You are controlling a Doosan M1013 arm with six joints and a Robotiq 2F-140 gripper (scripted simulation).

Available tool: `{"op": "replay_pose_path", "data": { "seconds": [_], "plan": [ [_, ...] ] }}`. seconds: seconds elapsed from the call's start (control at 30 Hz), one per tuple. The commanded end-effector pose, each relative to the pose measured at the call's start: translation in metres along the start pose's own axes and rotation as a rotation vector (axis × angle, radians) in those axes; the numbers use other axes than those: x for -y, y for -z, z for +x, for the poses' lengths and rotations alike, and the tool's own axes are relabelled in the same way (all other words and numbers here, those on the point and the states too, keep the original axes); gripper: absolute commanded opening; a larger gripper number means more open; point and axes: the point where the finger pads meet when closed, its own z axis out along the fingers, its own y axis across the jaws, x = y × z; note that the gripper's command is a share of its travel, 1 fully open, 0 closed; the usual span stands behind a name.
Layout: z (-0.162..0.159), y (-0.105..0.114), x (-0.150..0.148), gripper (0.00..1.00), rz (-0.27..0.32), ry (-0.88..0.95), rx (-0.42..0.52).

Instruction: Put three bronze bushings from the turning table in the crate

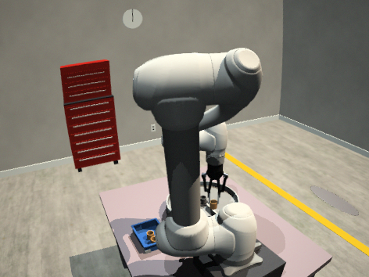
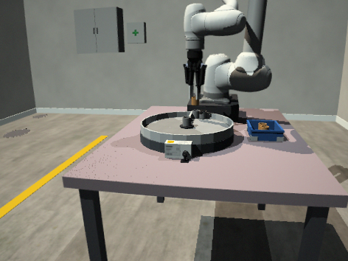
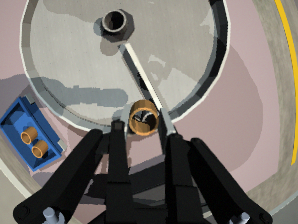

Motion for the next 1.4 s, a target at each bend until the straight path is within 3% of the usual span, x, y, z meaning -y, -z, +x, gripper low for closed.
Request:
{"op": "replay_pose_path", "data": {
  "seconds": [0.0, 0.73, 1.0, 1.37],
  "plan": [
    [0.000, 0.000, 0.000, 0.00, 0.000, 0.000, 0.000],
    [-0.003, 0.000, 0.010, 0.00, 0.000, 0.000, 0.000],
    [-0.010, 0.000, 0.034, 0.00, 0.000, 0.000, 0.000],
    [-0.034, 0.001, 0.113, 0.00, 0.000, 0.000, 0.000]
  ]
}}
